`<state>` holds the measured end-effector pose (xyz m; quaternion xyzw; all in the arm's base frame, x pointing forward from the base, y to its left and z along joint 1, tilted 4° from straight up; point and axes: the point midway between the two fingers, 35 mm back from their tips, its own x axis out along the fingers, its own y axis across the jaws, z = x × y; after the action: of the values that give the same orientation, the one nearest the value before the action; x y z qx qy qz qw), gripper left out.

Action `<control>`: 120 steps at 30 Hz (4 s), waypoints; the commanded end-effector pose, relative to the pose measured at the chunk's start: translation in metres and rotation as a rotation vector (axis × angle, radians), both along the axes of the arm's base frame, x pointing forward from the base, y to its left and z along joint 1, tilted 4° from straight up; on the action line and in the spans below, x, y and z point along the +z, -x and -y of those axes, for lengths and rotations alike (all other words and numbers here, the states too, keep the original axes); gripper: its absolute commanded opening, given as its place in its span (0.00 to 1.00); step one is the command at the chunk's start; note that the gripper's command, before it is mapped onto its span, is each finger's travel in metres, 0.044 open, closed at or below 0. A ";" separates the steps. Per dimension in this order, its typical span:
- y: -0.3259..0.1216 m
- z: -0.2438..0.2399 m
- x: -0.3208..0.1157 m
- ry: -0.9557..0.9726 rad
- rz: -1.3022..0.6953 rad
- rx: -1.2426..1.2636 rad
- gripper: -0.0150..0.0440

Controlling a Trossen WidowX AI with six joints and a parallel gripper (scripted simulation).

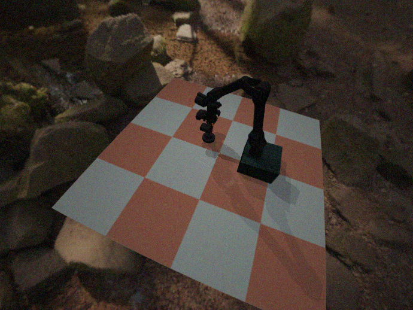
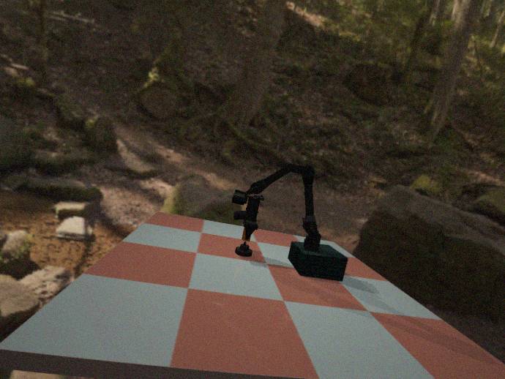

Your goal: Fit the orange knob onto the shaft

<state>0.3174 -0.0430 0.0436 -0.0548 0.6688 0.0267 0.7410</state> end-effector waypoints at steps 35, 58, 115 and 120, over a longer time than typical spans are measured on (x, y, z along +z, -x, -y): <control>-0.004 0.000 -0.007 -0.004 -0.003 0.001 0.25; 0.002 -0.001 -0.009 0.017 -0.010 0.209 0.25; -0.004 -0.001 -0.006 0.039 -0.016 0.417 0.25; -0.003 -0.001 -0.004 0.048 -0.019 0.503 0.25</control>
<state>0.3186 -0.0426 0.0350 -0.2157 0.6510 0.1770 0.7059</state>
